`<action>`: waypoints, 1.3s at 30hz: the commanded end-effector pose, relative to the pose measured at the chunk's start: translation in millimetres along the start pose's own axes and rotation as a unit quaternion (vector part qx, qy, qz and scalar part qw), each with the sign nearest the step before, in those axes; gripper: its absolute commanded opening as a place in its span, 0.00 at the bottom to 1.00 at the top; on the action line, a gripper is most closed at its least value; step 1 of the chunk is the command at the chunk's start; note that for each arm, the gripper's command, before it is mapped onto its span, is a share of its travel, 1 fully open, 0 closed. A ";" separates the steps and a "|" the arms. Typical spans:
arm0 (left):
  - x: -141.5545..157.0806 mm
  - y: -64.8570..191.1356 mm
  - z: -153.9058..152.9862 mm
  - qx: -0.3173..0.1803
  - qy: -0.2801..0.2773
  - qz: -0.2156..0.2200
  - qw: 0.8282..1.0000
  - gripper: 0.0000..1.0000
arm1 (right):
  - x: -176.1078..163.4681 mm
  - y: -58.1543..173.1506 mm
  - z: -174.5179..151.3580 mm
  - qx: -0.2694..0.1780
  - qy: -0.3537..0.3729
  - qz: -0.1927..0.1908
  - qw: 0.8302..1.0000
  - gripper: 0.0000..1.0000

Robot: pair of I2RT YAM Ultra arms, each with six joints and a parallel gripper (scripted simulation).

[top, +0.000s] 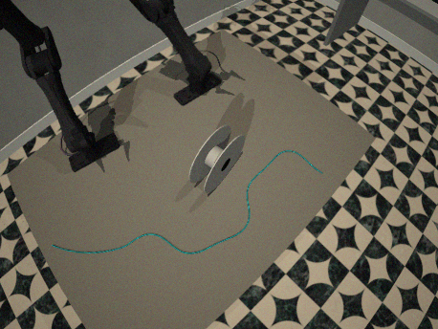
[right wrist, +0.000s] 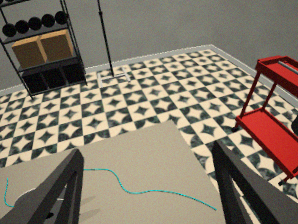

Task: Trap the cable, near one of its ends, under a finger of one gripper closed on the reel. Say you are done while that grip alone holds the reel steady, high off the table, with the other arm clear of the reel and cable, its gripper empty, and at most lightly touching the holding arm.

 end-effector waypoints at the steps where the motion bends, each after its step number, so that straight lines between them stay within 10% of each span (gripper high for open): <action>1: 2.6 11.3 11.2 -0.029 0.001 0.007 1.000 1.00 | -2.6 2.4 3.8 -0.003 -0.005 -0.004 1.000 1.00; 28: 39.3 19.2 6.6 -0.006 -0.002 0.196 0.981 1.00 | 1.1 -0.2 1.4 0.004 -0.005 0.013 1.000 1.00; 39: 68.4 38.6 2.7 0.017 -0.005 0.366 0.930 1.00 | 5.0 0.0 1.0 0.006 -0.005 0.031 0.999 1.00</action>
Point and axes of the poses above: on each arm, the point where the finger pads meet when closed, its own y axis back along the fingers, its own x axis across the jaws, z = x × y, the point moved 5 cm from there along y, back along the fingers, and after that the axes turned 7 degrees about -y, right-handed, at the moved point
